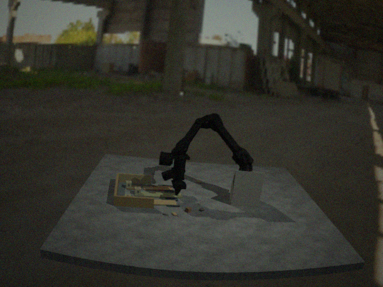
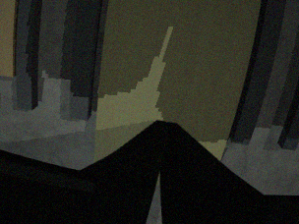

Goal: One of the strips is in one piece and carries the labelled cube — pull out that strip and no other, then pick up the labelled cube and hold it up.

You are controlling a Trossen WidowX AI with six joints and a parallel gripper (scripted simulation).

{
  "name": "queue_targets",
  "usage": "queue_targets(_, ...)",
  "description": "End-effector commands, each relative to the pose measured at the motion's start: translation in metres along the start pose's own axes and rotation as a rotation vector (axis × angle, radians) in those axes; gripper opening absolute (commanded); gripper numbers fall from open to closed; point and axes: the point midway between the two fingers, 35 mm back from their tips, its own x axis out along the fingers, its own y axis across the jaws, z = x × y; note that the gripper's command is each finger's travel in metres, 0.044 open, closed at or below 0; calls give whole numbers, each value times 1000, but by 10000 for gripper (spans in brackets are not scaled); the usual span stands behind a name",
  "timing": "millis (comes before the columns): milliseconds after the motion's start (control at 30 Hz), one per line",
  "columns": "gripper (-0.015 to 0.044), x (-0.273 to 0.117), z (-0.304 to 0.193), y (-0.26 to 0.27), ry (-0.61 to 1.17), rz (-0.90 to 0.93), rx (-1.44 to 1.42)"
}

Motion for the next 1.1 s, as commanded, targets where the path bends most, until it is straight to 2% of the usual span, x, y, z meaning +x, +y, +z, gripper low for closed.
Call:
queue_targets(0,0,4,-13,0,19,0,-13)
queue_targets(1067,0,4,-60,0,20,0,-15)
